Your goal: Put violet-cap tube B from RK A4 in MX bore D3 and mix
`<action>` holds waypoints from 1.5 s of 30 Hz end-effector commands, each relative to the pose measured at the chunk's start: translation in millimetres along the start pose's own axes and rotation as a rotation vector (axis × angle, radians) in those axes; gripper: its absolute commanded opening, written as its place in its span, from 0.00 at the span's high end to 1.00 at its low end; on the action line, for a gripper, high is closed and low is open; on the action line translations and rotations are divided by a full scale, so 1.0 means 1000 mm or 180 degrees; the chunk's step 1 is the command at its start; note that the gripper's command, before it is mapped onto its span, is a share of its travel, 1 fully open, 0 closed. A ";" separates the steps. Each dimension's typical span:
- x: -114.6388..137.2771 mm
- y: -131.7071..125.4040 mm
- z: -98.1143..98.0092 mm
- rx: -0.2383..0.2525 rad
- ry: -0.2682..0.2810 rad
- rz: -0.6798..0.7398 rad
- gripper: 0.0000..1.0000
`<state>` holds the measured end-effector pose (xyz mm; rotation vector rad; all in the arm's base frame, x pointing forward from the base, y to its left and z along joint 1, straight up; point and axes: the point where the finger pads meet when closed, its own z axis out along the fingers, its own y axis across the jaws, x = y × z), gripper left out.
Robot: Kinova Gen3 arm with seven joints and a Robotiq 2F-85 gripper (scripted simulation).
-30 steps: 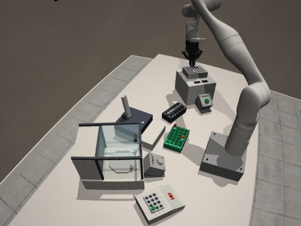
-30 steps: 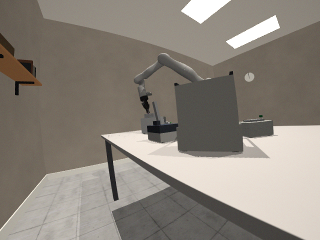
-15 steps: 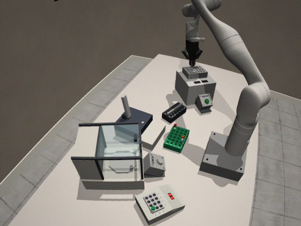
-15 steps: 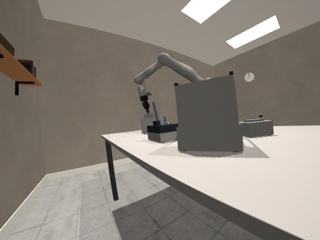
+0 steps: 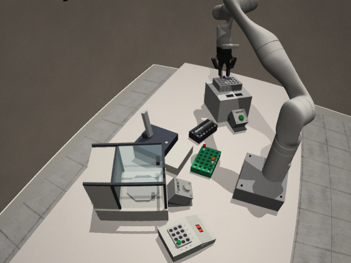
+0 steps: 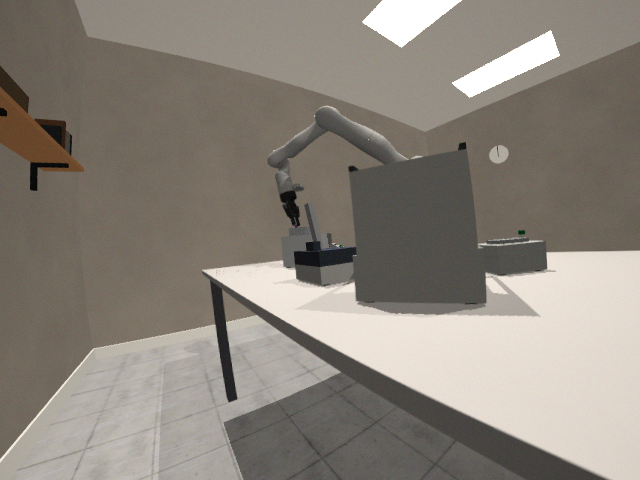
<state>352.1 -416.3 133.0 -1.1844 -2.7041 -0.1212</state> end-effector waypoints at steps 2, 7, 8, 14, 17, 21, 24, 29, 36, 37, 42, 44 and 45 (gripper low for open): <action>0.000 0.000 -0.001 0.0000 -0.0007 0.0000 0.58; 0.000 0.000 -0.001 0.0000 -0.0007 0.0000 0.58; 0.000 0.000 -0.001 0.0000 -0.0007 0.0000 0.58; 0.000 0.000 -0.001 0.0000 -0.0007 0.0000 0.58; 0.000 0.000 -0.001 0.0000 -0.0007 0.0000 0.58; 0.000 0.000 -0.002 -0.0001 -0.0007 0.0000 0.58; 0.001 0.000 -0.006 -0.0001 -0.0007 0.0000 0.58; 0.002 0.000 -0.010 0.0000 -0.0007 0.0000 0.58; 0.003 0.000 -0.017 -0.0001 -0.0007 0.0000 0.58; 0.003 0.000 -0.018 0.0000 -0.0007 0.0000 0.58; 0.005 0.000 -0.025 0.0000 -0.0007 0.0000 0.58; 0.005 0.000 -0.025 0.0000 -0.0007 0.0000 0.58; 0.005 0.000 -0.026 0.0000 -0.0007 0.0000 0.58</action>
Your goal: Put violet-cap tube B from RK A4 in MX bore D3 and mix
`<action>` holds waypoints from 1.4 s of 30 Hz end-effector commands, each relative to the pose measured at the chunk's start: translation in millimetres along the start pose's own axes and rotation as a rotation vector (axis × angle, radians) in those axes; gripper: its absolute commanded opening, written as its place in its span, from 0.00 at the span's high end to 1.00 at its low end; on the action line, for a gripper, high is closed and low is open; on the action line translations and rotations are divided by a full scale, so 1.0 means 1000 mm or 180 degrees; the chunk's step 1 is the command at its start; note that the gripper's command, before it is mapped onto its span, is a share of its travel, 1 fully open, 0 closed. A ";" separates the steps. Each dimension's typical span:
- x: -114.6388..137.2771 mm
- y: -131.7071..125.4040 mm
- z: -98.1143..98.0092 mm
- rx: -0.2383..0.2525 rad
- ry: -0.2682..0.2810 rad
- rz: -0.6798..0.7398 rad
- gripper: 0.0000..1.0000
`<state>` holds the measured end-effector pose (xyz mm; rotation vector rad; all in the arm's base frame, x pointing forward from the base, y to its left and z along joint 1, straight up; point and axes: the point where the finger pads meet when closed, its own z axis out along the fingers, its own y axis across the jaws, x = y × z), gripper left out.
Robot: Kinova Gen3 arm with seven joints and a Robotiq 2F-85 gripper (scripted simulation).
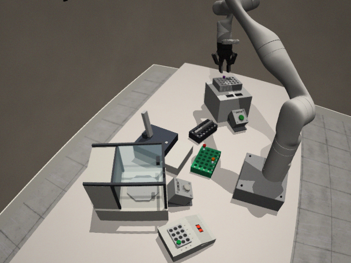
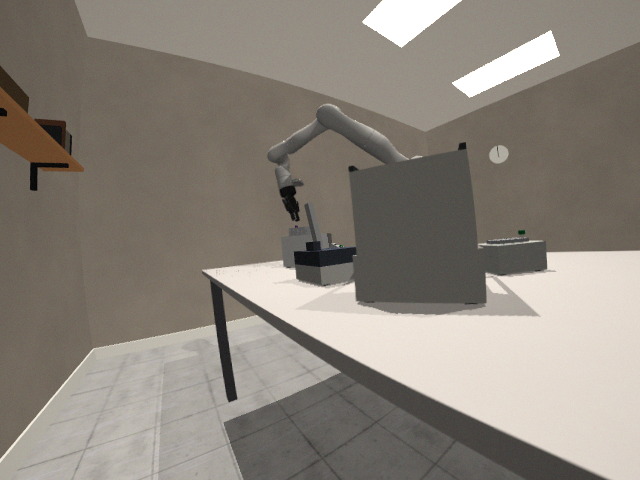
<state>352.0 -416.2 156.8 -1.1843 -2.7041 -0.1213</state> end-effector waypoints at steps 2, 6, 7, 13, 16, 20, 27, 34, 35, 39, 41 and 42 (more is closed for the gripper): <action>0.001 0.000 -0.005 0.0000 -0.0007 0.0000 0.58; 0.002 0.000 -0.010 0.0000 -0.0007 0.0000 0.58; 0.002 0.000 -0.012 0.0000 -0.0007 0.0000 0.58; 0.004 0.000 -0.020 0.0000 -0.0007 0.0000 0.58; 0.004 0.000 -0.021 0.0000 -0.0007 0.0000 0.58; 0.005 0.000 -0.026 0.0000 -0.0007 0.0000 0.58; 0.007 0.000 -0.034 0.0000 -0.0007 0.0000 0.58; 0.020 0.000 -0.030 0.0000 -0.0007 0.0000 0.58; 0.023 0.000 -0.029 0.0000 -0.0007 0.0000 0.58; 0.036 0.001 -0.026 0.0000 -0.0007 0.0000 0.58; 0.042 0.001 -0.024 0.0000 -0.0007 0.0000 0.58; 0.045 0.001 -0.024 0.0000 -0.0007 0.0000 0.58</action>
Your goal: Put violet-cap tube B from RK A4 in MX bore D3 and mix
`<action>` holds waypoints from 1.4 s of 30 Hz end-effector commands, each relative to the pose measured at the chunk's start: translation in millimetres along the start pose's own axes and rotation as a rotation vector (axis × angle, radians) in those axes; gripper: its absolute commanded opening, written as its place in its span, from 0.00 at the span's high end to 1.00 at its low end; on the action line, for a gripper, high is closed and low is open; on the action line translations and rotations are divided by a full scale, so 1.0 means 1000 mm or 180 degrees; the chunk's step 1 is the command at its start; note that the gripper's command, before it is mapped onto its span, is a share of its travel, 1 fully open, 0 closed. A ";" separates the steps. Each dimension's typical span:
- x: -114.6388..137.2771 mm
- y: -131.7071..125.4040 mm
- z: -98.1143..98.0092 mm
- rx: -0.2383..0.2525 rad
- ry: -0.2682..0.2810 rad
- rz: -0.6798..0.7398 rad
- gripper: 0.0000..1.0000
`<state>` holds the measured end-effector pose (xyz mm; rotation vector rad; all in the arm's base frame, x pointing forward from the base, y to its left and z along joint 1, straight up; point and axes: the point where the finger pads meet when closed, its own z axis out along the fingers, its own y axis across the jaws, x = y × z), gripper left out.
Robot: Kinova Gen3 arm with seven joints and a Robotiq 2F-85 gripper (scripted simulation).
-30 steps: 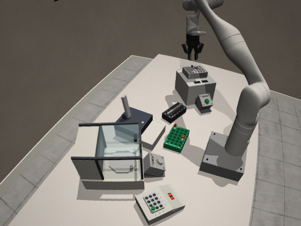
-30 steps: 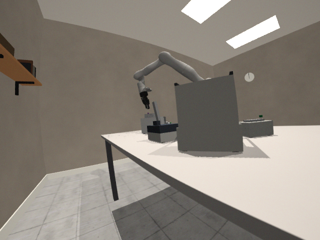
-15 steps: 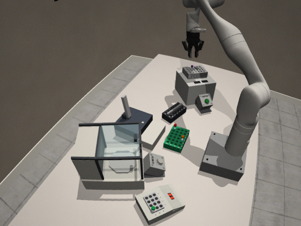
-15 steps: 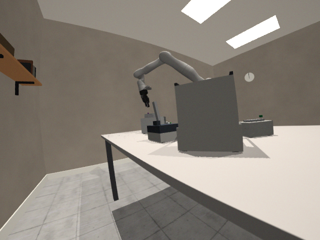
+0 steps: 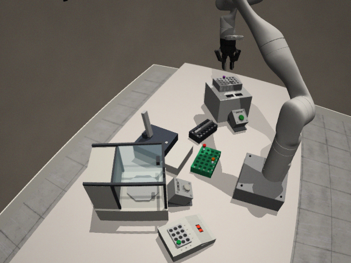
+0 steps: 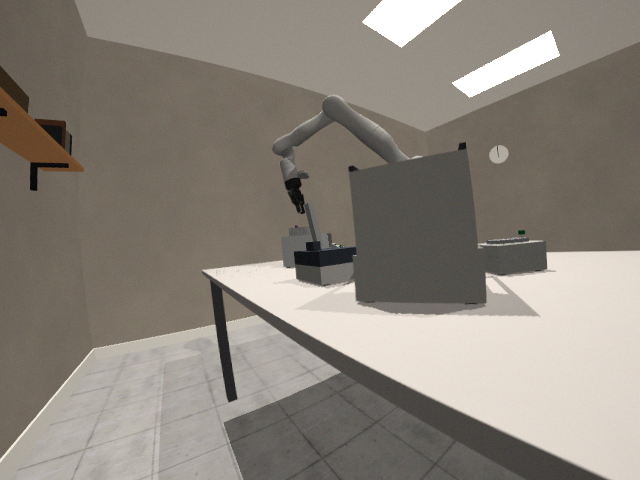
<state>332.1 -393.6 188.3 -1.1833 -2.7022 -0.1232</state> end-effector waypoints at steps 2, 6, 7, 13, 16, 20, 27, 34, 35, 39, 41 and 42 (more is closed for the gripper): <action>0.016 0.000 0.003 0.0001 -0.0014 0.0000 0.58; 0.029 0.001 0.006 0.0001 -0.0014 0.0000 0.58; 0.029 0.001 0.006 0.0001 -0.0014 0.0000 0.58; 0.045 0.001 0.009 0.0001 -0.0014 0.0000 0.58; 0.055 0.001 0.011 0.0001 -0.0014 0.0000 0.58; 0.068 0.001 0.014 0.0001 -0.0014 0.0000 0.58; 0.084 0.002 0.018 0.0001 -0.0013 0.0000 0.58; 0.107 0.002 0.023 0.0000 -0.0013 0.0000 0.58; 0.110 0.002 0.023 0.0000 -0.0013 0.0000 0.58; 0.124 0.003 0.026 0.0000 -0.0013 0.0000 0.58; 0.127 0.003 0.027 0.0000 -0.0013 0.0000 0.58; 0.127 0.003 0.027 0.0000 -0.0013 0.0000 0.58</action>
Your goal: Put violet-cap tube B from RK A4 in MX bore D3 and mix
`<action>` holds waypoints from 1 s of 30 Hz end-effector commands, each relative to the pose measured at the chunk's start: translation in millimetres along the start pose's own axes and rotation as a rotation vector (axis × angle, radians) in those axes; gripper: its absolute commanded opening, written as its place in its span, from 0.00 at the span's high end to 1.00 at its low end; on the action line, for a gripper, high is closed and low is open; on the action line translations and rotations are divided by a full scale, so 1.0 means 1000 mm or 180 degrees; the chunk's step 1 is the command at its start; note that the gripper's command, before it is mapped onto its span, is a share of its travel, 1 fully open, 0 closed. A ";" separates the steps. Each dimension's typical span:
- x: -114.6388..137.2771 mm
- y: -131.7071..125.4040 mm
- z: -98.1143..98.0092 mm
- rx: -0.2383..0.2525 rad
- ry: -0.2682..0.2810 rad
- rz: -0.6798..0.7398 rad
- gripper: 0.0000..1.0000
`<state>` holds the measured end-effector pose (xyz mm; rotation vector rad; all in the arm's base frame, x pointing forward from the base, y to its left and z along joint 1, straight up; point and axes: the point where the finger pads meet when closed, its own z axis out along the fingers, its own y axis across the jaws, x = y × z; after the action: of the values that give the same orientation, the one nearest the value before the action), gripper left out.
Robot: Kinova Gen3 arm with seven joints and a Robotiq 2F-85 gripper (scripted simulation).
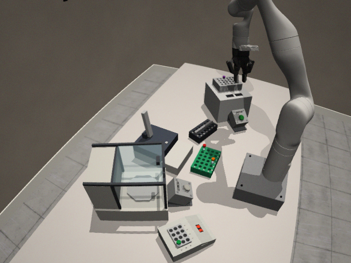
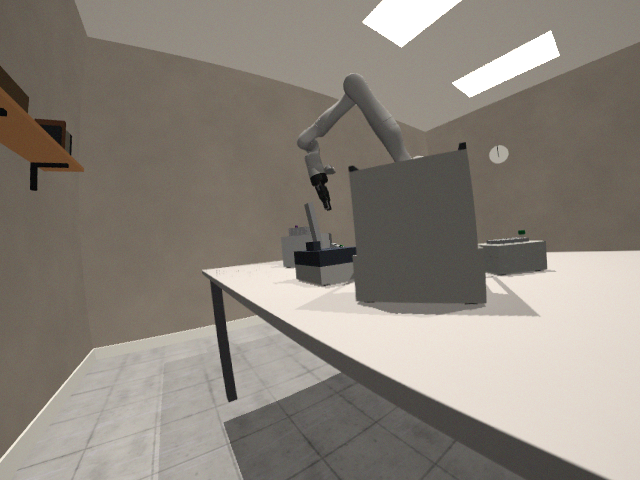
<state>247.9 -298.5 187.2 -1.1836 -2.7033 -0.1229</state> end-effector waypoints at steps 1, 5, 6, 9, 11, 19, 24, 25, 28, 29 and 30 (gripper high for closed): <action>0.006 0.000 0.001 0.0001 -0.0009 0.0001 0.58; 0.019 0.000 0.003 0.0001 -0.0009 0.0001 0.58; 0.022 0.000 0.004 0.0001 -0.0009 0.0001 0.58; 0.032 0.001 0.006 0.0001 -0.0009 0.0001 0.58; 0.039 0.001 0.008 0.0001 -0.0009 0.0001 0.58; 0.058 0.001 0.012 0.0001 -0.0009 0.0001 0.58; 0.074 0.002 0.015 0.0001 -0.0009 0.0001 0.58; 0.078 0.002 0.016 0.0001 -0.0009 0.0001 0.58; 0.087 0.002 0.018 0.0001 -0.0008 0.0001 0.58; 0.091 0.002 0.019 0.0001 -0.0008 0.0001 0.58; 0.094 0.002 0.020 0.0001 -0.0008 0.0001 0.58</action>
<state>189.7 -232.9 186.7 -1.1836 -2.7038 -0.1228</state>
